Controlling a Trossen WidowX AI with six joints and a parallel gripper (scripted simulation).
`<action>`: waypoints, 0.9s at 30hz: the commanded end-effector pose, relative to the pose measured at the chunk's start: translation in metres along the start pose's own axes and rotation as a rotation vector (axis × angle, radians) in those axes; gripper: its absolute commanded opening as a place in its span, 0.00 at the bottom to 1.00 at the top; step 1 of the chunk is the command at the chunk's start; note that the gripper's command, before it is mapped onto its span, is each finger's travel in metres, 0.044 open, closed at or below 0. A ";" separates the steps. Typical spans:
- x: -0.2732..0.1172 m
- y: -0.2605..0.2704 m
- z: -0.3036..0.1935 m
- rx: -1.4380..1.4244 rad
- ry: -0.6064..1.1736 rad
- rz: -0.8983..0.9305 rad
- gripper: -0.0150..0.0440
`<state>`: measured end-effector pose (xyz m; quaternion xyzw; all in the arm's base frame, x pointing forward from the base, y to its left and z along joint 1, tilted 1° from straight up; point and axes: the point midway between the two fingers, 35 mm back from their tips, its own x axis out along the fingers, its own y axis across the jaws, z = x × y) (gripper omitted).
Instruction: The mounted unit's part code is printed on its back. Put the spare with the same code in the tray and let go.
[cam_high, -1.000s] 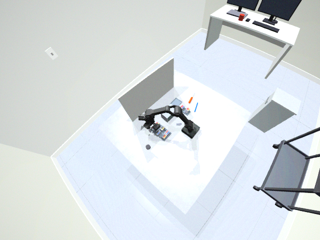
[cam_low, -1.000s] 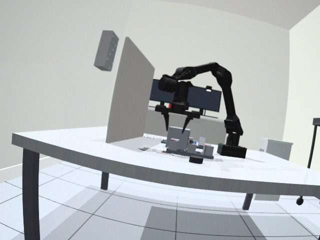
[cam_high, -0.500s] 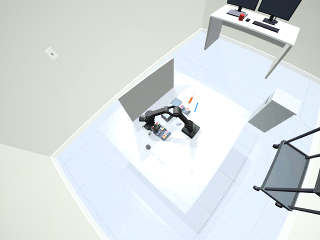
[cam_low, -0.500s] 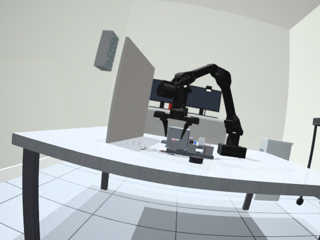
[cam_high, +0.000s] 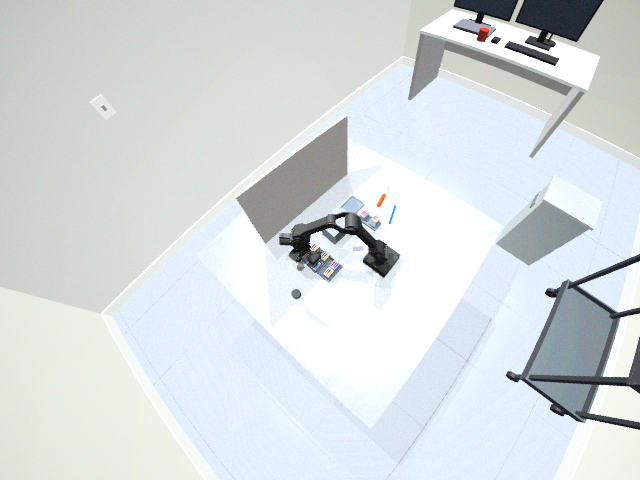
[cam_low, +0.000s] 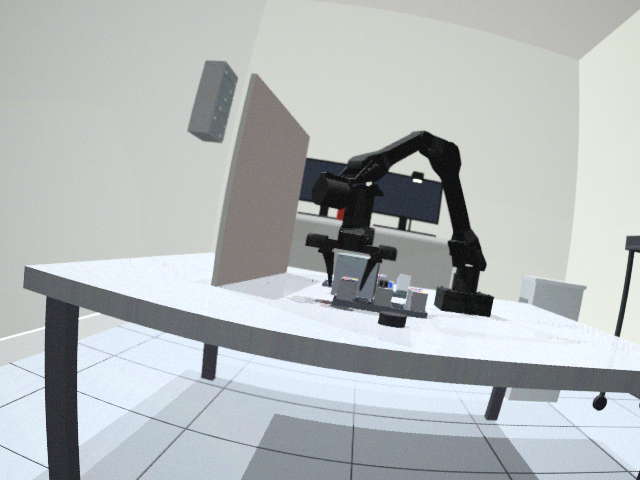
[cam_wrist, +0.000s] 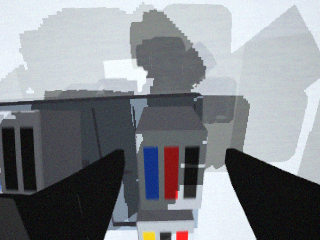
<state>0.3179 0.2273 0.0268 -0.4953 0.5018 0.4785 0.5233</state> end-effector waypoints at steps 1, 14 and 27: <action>0.008 0.001 -0.001 -0.004 0.004 0.005 0.76; 0.017 0.002 -0.002 0.000 0.004 0.004 0.72; 0.017 0.002 -0.002 0.000 0.004 0.004 0.37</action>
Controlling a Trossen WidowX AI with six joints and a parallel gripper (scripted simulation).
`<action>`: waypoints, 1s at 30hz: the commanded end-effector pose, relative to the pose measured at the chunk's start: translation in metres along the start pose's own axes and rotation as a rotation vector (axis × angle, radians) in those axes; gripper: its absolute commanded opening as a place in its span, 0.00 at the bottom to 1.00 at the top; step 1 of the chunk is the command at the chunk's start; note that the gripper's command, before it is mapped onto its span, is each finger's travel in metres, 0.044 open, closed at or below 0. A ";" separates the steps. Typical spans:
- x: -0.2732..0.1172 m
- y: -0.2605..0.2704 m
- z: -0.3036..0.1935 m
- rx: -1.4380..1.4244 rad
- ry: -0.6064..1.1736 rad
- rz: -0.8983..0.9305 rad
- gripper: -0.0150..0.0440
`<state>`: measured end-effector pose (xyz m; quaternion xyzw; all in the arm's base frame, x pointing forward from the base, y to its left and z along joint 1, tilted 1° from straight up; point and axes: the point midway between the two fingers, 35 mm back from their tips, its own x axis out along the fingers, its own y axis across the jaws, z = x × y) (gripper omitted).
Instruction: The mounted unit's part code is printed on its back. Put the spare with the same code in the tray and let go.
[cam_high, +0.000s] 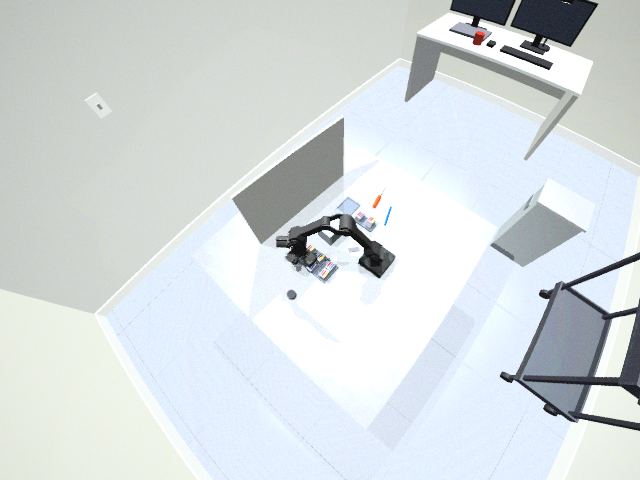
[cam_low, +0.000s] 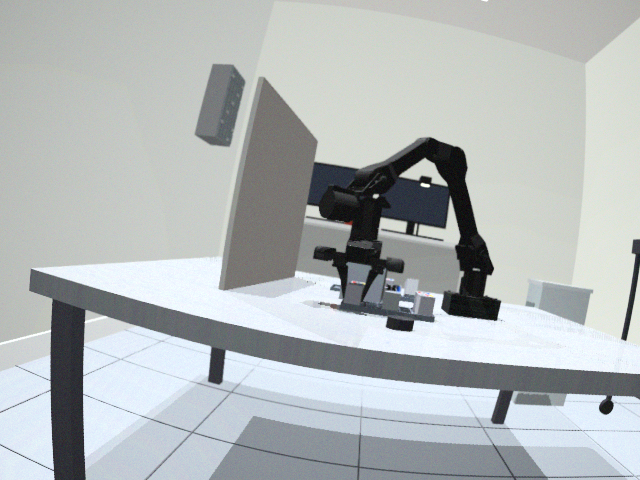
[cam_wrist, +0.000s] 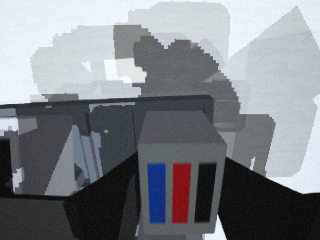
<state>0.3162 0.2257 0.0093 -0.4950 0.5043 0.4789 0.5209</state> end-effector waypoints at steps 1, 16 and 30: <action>0.000 0.000 0.000 0.000 -0.001 -0.001 0.33; -0.032 -0.002 0.002 -0.002 -0.001 -0.001 0.25; -0.089 -0.002 0.001 -0.003 -0.006 -0.006 0.25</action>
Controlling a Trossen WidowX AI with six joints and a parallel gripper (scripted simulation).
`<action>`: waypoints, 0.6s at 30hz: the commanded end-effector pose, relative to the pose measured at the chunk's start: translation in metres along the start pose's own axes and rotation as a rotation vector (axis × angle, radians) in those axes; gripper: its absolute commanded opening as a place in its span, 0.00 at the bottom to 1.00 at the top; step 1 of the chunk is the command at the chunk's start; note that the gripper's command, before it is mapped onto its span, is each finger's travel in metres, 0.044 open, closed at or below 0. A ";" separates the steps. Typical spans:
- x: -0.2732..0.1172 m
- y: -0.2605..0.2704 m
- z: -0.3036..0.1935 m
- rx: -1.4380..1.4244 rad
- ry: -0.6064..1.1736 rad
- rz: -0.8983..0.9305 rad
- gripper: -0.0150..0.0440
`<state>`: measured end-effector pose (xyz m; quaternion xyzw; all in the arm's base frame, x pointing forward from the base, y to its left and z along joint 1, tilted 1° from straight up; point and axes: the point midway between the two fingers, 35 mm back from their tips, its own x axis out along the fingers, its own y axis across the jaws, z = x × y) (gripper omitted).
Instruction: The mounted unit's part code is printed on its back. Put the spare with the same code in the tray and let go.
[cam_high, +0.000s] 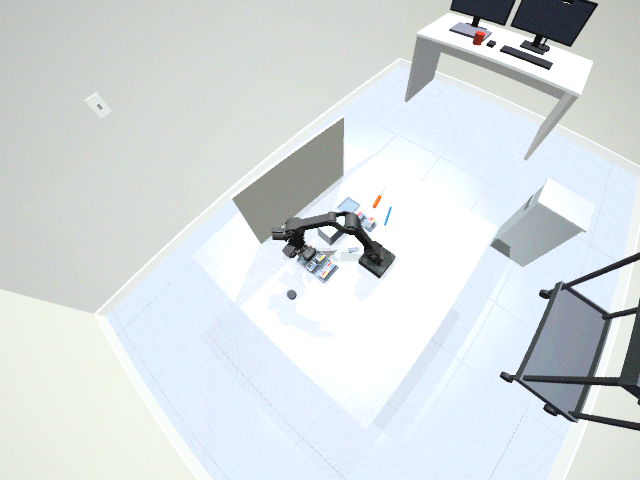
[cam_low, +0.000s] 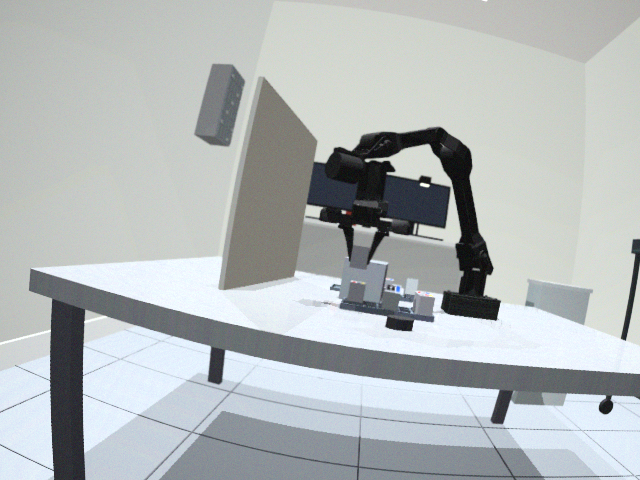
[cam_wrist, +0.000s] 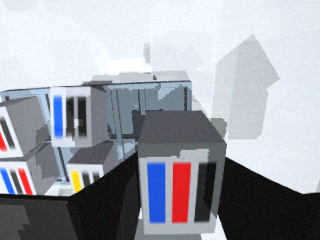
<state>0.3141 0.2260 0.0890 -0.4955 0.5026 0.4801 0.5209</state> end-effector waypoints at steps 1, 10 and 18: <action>-0.015 -0.001 0.000 0.000 -0.003 -0.004 0.25; -0.064 0.004 -0.007 -0.001 0.002 0.000 0.25; -0.072 0.000 -0.016 0.003 0.003 -0.003 0.25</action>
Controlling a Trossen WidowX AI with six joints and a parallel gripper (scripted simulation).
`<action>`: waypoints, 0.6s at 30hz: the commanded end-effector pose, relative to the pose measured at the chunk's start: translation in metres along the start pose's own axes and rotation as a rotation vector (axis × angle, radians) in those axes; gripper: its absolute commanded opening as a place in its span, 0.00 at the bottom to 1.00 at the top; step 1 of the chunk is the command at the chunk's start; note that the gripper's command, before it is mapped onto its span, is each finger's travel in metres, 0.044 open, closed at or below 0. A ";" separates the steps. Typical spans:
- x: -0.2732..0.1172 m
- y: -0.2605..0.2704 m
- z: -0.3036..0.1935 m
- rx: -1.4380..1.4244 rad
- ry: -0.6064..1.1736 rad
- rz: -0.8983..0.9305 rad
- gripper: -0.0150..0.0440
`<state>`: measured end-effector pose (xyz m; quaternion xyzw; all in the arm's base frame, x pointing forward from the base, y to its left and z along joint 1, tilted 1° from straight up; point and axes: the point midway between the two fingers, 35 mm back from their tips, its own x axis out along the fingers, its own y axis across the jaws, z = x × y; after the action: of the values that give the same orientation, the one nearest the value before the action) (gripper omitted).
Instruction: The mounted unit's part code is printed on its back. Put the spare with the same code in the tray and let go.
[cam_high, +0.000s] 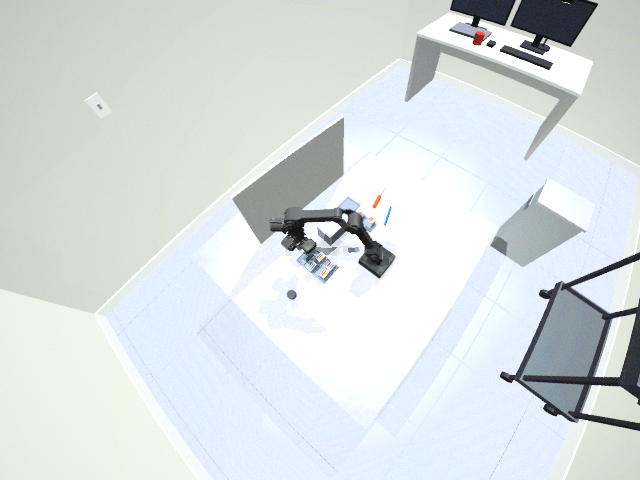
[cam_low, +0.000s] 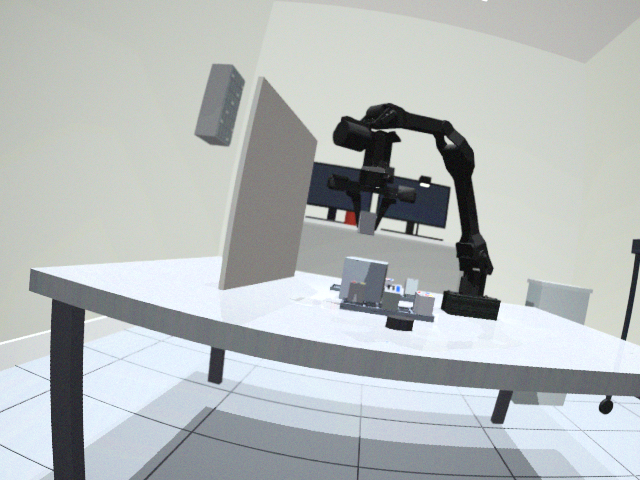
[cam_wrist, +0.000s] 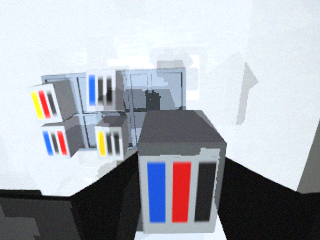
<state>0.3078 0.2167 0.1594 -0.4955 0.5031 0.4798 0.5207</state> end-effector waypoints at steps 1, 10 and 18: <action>-0.002 -0.007 -0.010 0.005 0.003 -0.005 0.25; -0.003 -0.038 -0.060 0.025 0.008 -0.018 0.25; -0.003 -0.059 -0.108 0.032 0.012 -0.022 0.25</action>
<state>0.3554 0.1220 0.1630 -0.4924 0.5097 0.4653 0.5304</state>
